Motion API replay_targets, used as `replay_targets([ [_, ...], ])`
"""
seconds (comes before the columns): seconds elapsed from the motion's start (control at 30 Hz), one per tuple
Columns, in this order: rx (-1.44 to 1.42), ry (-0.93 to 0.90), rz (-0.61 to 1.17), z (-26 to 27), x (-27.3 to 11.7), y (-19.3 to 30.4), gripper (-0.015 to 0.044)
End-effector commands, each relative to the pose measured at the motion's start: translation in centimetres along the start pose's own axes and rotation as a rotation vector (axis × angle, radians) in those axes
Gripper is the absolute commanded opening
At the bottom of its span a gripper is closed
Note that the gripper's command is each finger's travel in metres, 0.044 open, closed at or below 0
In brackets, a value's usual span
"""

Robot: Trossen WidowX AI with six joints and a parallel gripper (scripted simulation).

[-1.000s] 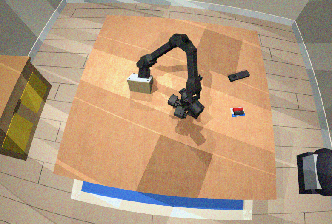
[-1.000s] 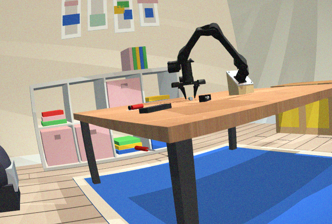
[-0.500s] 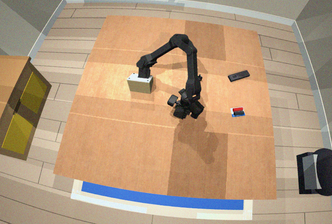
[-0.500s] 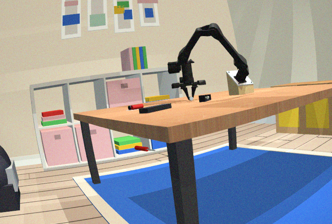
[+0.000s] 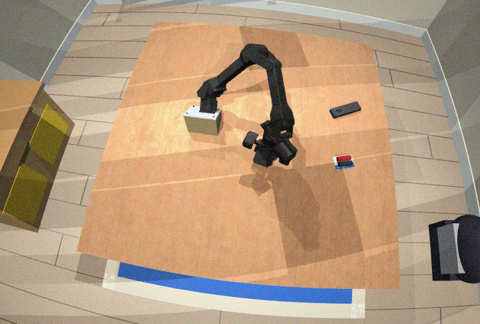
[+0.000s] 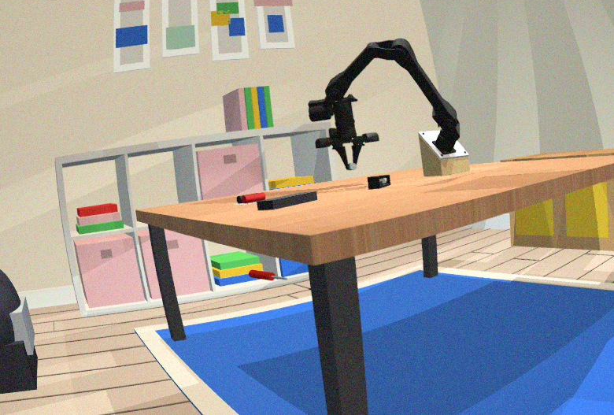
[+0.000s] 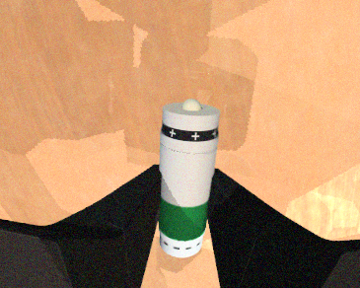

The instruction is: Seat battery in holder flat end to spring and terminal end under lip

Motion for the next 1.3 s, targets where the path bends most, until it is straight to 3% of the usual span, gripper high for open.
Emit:
replay_targets([
  [0.0, -0.21, -0.004, -0.012, 0.8, -0.8, 1.9, 0.0065],
  [0.63, -1.418, 0.004, -0.03, 2.4, -2.3, 13.0, 0.0065],
  [1.27, -2.539, 0.005, -0.041, 0.4, -2.8, 23.5, 0.0065],
])
Point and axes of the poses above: the point midway between the two fingers, 35 mm back from their tips, its own x axis out along the fingers, its own z axis across the jaws, y = z × x, the point moved 5 cm from there along -x, back along the fingers, and after that the axes turned 6 degrees about -x, right-handed, at the moved point
